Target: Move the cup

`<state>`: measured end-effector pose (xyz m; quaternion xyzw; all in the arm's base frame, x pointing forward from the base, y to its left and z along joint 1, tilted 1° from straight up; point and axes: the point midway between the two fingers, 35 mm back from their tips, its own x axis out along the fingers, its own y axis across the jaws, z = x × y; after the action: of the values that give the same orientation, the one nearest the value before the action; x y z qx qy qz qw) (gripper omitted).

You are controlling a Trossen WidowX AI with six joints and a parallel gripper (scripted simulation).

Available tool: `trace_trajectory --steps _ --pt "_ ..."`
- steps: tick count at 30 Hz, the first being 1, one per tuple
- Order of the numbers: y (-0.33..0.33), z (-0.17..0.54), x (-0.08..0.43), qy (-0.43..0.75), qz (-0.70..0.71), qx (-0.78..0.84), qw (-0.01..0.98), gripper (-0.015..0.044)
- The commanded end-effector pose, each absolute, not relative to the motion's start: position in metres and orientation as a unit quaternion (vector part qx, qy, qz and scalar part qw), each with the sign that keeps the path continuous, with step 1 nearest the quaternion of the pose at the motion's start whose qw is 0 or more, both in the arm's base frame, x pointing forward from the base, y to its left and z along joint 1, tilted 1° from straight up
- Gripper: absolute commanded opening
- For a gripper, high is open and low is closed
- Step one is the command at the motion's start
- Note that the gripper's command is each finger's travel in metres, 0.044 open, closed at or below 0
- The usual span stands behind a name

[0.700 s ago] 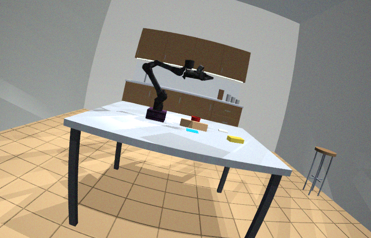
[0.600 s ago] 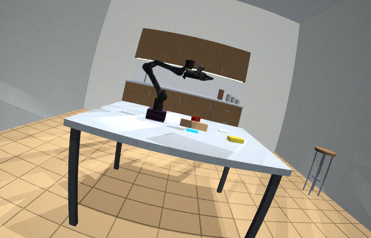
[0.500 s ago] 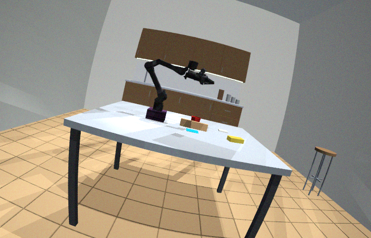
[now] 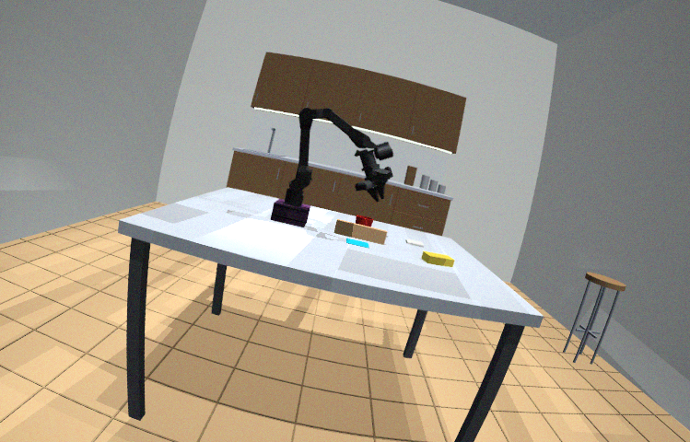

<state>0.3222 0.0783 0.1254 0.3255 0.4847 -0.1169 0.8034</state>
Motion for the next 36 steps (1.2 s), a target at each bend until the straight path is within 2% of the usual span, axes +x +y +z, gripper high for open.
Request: trace_trajectory --steps 1,36 --pt "0.101 0.071 0.272 0.614 -0.305 0.339 0.644 0.0148" --pt "0.102 0.034 0.270 0.621 -0.325 0.335 0.630 0.0148"
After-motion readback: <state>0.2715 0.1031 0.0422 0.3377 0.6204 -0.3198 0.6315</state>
